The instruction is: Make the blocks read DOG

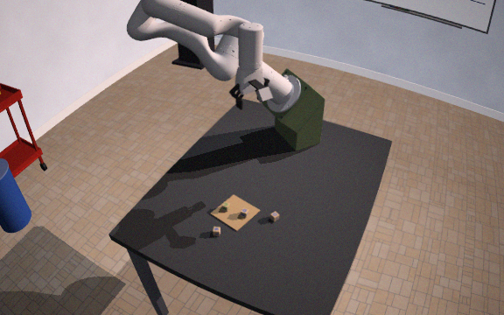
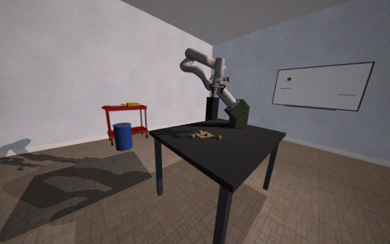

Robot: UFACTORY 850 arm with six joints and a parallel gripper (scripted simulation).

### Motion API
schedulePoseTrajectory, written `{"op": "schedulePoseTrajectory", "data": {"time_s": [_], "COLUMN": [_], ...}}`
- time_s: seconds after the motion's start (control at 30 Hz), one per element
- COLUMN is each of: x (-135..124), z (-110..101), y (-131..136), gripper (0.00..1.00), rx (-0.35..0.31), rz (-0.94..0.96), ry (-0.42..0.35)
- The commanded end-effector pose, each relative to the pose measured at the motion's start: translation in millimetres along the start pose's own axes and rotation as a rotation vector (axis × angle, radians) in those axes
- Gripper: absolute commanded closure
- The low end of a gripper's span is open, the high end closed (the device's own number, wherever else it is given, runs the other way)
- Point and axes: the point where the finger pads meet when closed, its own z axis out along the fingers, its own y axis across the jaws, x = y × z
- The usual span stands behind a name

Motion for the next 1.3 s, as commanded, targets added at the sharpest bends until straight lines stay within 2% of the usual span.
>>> {"op": "schedulePoseTrajectory", "data": {"time_s": [0.0, 0.2, 0.33, 0.43, 0.5, 0.53, 0.57, 0.67, 0.73, 0.77, 0.87, 0.93, 1.0, 1.03, 1.1, 1.2, 1.27], "x": [7, 37, 37, 62, 62, 72, 72, 93, 93, 104, 104, 127, 127, 139, 139, 162, 162], "z": [5, 23, 23, 38, 38, 43, 43, 56, 56, 63, 63, 80, 80, 89, 89, 108, 108], "y": [11, 53, 54, 82, 82, 91, 91, 108, 108, 115, 115, 127, 127, 131, 131, 134, 134], "gripper": [0.0, 0.0, 0.0, 0.0, 0.0, 0.0, 0.0, 0.0, 0.0, 0.0, 0.0, 0.0, 0.0, 0.0, 0.0, 0.0, 0.0], "rx": [-0.043, -0.207, -0.209, -0.317, -0.317, -0.352, -0.352, -0.416, -0.416, -0.444, -0.444, -0.486, -0.486, -0.499, -0.499, -0.509, -0.509], "rz": [0.017, 0.073, 0.073, 0.103, 0.103, 0.111, 0.111, 0.125, 0.125, 0.131, 0.131, 0.139, 0.139, 0.142, 0.142, 0.147, 0.147], "ry": [0.005, 0.038, 0.039, 0.083, 0.083, 0.104, 0.104, 0.155, 0.155, 0.185, 0.185, 0.254, 0.254, 0.292, 0.292, 0.373, 0.373]}}
